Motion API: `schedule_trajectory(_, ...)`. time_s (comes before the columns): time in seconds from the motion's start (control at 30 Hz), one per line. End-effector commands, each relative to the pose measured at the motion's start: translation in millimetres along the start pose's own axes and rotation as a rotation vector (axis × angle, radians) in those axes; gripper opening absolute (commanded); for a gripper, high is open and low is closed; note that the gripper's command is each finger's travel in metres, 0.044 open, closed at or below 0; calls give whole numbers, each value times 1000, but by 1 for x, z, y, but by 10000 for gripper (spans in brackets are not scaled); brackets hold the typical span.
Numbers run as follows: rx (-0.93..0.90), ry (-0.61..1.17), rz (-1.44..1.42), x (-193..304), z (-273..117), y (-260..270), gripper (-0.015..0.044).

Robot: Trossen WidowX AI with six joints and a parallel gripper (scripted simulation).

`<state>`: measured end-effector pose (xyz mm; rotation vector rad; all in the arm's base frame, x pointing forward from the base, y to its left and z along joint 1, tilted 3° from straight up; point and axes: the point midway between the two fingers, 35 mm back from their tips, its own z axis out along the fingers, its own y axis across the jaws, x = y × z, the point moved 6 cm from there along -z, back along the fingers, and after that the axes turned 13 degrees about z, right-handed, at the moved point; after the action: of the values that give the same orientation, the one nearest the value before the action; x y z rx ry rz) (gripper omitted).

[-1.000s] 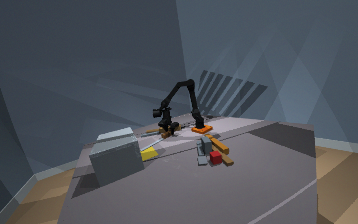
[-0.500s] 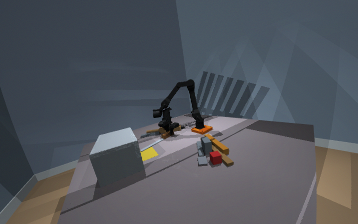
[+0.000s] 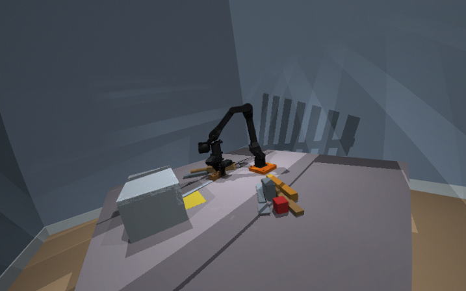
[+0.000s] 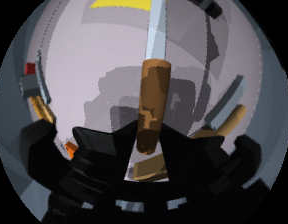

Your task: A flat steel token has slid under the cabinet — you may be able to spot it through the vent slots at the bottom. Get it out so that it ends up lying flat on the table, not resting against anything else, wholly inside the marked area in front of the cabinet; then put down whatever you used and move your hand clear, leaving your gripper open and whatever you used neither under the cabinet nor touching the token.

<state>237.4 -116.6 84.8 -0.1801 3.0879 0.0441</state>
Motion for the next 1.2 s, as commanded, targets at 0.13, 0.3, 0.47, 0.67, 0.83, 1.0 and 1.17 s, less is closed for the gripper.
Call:
schedule_trajectory(0.13,1,0,1,-14,0,2,0)
schedule_trajectory(0.3,1,-1,1,-21,0,4,0)
schedule_trajectory(0.47,1,-1,1,-29,-1,5,0)
schedule_trajectory(0.67,1,-2,1,-37,-1,7,0)
schedule_trajectory(0.83,1,-2,1,-45,-1,9,0)
schedule_trajectory(1.0,1,-3,1,-51,-1,10,0)
schedule_trajectory(1.17,1,-3,1,-58,-1,12,0)
